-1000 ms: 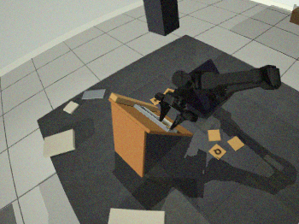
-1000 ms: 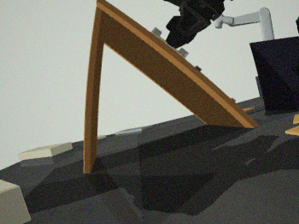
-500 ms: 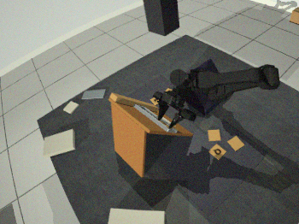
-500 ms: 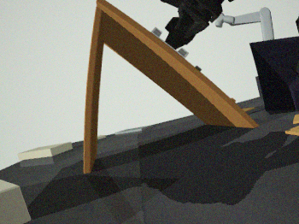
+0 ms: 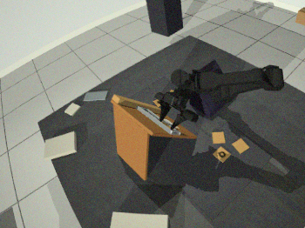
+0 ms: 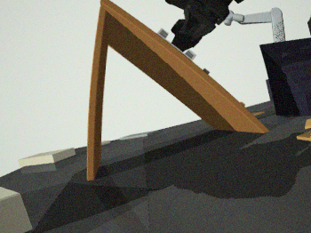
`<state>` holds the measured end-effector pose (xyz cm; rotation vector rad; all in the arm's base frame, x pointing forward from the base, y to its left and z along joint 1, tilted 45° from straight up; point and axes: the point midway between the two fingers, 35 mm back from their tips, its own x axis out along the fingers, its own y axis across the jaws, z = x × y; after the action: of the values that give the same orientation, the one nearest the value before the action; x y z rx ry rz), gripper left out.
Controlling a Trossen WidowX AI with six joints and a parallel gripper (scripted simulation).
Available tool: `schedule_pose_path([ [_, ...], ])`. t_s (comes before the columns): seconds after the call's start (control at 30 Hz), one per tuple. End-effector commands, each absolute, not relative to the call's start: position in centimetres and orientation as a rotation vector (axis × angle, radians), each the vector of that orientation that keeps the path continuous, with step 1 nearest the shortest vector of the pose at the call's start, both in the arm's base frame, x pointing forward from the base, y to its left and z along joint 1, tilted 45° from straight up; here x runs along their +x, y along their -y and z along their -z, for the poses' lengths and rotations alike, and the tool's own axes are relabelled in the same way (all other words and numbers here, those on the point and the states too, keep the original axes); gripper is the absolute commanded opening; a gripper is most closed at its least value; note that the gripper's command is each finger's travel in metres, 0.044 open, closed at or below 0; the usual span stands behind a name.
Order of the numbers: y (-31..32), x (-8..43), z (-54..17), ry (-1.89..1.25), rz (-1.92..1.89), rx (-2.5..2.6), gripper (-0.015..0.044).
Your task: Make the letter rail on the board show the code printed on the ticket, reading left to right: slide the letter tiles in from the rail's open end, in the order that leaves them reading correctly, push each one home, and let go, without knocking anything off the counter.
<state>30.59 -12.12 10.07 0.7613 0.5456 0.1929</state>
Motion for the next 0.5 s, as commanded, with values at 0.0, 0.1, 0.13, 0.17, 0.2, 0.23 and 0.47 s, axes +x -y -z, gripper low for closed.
schedule_pose_path([
  [0.0,12.25,30.61,-9.72,-0.549,-0.196,0.765,0.0000],
  [0.1,12.37,30.61,-9.60,-0.549,-0.196,0.765,0.0000],
  [0.13,12.41,30.61,-9.56,-0.549,-0.196,0.765,0.0000],
  [0.17,12.45,30.60,-9.53,-0.549,-0.196,0.765,0.0000],
  [0.2,12.49,30.60,-9.49,-0.549,-0.196,0.765,0.0000],
  [0.23,12.53,30.60,-9.45,-0.549,-0.196,0.765,0.0000],
  [0.47,12.81,30.59,-9.17,-0.549,-0.196,0.765,0.0000],
])
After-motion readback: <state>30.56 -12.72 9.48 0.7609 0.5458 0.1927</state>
